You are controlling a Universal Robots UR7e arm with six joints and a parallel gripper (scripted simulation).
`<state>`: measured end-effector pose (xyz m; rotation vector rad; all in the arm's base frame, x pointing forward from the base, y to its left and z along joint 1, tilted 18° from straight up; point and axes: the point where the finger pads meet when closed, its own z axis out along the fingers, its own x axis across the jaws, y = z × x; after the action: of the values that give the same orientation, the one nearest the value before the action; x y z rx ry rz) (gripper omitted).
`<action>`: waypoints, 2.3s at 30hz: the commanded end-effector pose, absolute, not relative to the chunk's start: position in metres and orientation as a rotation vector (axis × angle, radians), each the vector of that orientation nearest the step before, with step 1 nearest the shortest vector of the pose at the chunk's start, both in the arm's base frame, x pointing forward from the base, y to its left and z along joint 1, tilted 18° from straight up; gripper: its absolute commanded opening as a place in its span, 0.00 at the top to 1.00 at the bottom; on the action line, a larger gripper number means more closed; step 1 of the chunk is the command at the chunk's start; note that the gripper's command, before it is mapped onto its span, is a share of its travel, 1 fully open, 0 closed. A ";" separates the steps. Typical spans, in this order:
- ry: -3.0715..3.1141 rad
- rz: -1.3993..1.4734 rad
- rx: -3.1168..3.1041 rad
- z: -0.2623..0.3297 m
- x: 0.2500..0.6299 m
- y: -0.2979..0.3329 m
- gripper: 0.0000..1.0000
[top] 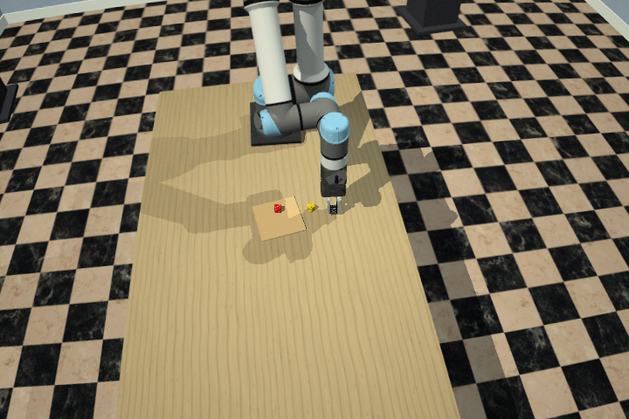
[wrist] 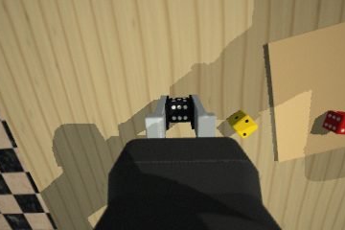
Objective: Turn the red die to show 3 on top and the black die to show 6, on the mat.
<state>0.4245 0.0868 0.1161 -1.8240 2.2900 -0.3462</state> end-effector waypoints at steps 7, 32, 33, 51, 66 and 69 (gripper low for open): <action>2.286 -0.352 -1.820 0.176 0.409 0.090 0.60; 2.286 -0.352 -1.820 0.199 0.402 0.090 0.60; 2.286 -0.351 -1.821 0.199 0.402 0.089 0.60; 2.284 -0.339 -1.840 0.205 0.405 -0.010 0.60; 2.270 -0.354 -1.844 0.211 0.392 -0.080 0.60; 2.269 -0.355 -1.844 0.211 0.392 -0.082 0.60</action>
<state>0.3946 -0.0759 0.2114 -1.8335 2.2809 -0.3556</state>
